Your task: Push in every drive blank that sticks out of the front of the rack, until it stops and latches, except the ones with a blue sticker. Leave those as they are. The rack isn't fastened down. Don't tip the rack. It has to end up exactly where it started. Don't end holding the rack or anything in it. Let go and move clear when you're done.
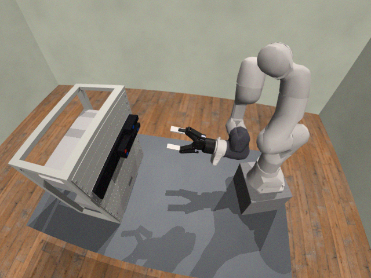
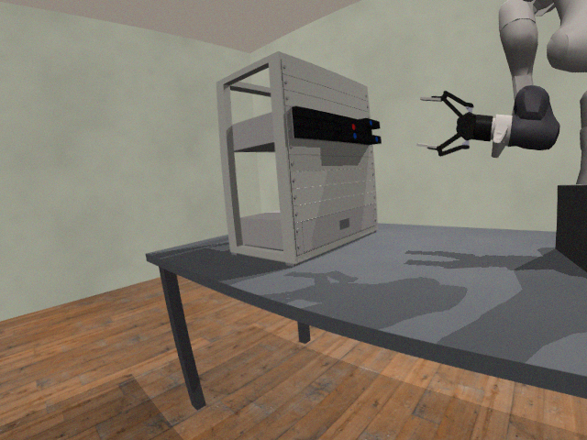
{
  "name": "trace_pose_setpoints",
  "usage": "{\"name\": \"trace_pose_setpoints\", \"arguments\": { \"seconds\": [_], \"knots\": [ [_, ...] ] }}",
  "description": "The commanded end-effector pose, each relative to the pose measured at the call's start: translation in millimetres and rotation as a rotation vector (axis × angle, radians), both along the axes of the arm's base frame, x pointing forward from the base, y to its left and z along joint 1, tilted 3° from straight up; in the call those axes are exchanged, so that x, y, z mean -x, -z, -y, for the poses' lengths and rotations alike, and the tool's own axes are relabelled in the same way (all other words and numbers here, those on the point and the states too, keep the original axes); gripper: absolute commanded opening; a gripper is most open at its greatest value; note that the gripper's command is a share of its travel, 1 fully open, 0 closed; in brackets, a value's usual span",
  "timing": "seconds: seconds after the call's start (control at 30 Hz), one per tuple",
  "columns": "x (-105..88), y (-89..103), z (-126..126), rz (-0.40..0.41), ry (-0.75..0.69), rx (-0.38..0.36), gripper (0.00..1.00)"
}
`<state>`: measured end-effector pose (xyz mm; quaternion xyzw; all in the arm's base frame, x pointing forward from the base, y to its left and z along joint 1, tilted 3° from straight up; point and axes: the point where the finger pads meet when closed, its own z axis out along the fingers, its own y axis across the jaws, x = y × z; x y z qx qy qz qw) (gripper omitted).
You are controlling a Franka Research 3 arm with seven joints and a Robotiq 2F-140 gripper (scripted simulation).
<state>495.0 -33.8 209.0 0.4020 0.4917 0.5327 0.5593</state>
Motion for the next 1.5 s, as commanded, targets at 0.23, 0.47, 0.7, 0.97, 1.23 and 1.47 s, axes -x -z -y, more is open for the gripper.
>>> {"name": "trace_pose_setpoints", "arguments": {
  "seconds": [0.23, 0.47, 0.7, 0.97, 1.23, 1.47],
  "knots": [
    [3.4, 4.7, -5.4, -0.155, 0.075, -0.006, 1.00],
    [4.0, 6.8, -7.3, -0.163, 0.073, -0.022, 1.00],
    [4.8, 8.9, -9.2, -0.172, 0.071, -0.038, 1.00],
    [5.5, 11.1, -11.2, -0.180, 0.069, -0.055, 1.00],
    [5.8, 11.8, -11.9, -0.183, 0.069, -0.061, 1.00],
    [5.8, 12.0, -12.1, -0.184, 0.068, -0.062, 1.00]
  ]
}}
